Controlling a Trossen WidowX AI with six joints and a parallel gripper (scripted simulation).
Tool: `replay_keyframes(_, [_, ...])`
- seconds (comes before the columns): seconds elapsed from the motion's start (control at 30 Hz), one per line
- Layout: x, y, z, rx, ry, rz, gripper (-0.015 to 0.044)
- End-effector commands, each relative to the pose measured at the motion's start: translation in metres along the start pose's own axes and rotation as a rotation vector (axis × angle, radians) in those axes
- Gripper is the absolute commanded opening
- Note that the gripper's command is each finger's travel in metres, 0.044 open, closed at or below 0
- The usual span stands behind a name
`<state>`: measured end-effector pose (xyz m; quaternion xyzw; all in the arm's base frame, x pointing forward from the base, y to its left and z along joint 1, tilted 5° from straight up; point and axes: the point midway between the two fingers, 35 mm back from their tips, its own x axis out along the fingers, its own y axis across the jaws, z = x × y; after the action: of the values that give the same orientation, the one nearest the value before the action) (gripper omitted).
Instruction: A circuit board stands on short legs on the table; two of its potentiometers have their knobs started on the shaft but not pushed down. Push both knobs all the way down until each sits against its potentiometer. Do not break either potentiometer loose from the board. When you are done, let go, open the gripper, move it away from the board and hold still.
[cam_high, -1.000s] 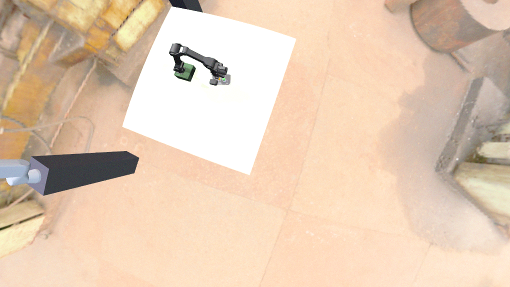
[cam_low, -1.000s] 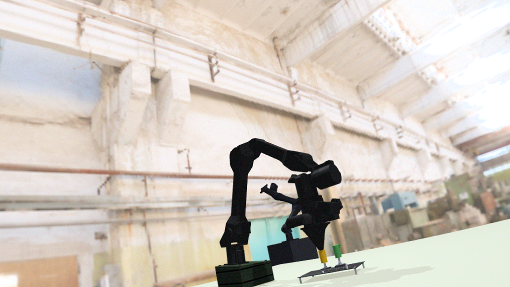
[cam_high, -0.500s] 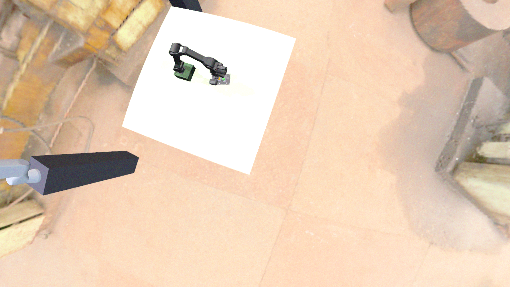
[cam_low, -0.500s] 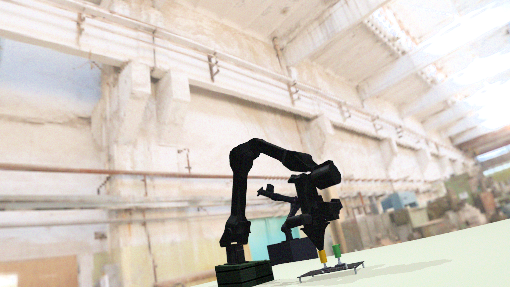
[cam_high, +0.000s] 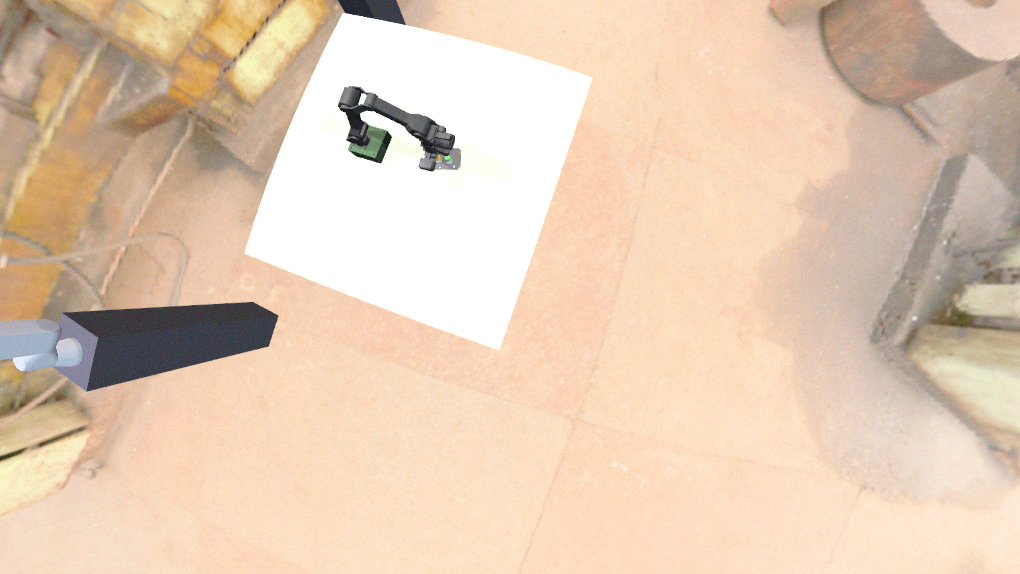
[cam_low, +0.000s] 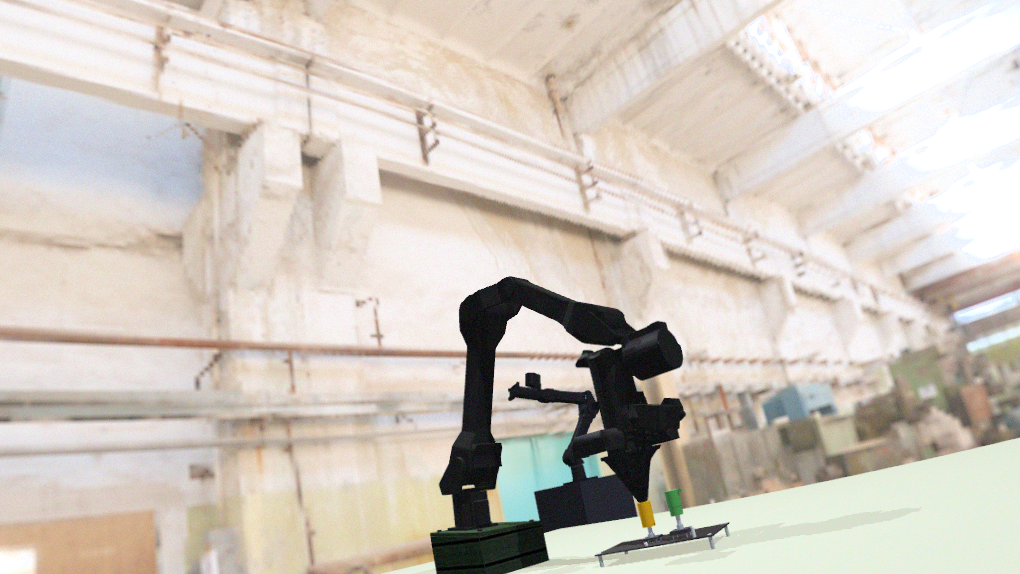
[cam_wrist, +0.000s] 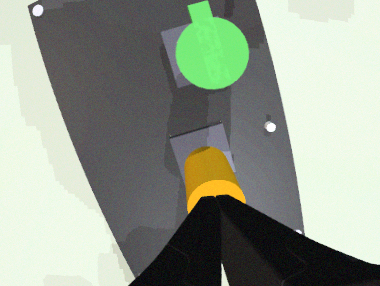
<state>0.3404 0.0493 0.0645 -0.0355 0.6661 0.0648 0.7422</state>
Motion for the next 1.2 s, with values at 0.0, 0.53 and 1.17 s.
replay_keyframes(0.0, [0.0024,-0.0005,0.0015,-0.003,-0.004,-0.003,0.0])
replay_keyframes(0.53, [0.0055,-0.0005,0.0015,-0.003,-0.004,-0.003,0.0])
replay_keyframes(1.17, [0.0099,-0.0005,0.0015,-0.003,-0.004,-0.003,0.0])
